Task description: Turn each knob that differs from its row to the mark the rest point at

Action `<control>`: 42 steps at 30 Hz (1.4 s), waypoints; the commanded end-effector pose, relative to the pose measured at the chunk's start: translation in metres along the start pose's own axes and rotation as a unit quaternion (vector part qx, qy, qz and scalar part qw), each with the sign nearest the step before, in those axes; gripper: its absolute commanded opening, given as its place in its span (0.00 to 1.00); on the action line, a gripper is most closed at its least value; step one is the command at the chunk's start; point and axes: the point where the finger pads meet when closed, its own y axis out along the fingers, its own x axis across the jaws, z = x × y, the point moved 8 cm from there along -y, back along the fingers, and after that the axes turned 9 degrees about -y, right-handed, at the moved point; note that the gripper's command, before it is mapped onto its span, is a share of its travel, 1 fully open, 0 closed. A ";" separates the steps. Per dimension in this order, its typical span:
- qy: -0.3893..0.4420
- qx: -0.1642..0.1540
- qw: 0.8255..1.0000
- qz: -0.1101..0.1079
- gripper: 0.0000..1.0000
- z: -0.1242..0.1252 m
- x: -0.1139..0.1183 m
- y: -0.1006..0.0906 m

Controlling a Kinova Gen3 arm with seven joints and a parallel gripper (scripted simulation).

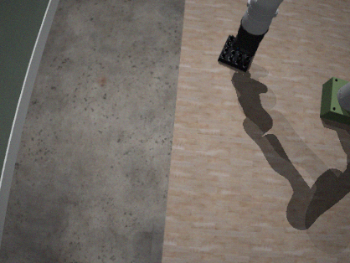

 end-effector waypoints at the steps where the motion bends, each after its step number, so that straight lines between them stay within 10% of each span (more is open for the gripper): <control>1: -0.002 0.001 1.000 0.002 0.46 0.001 0.000 0.001; 42: -0.002 0.001 1.000 0.002 0.46 0.002 0.000 0.014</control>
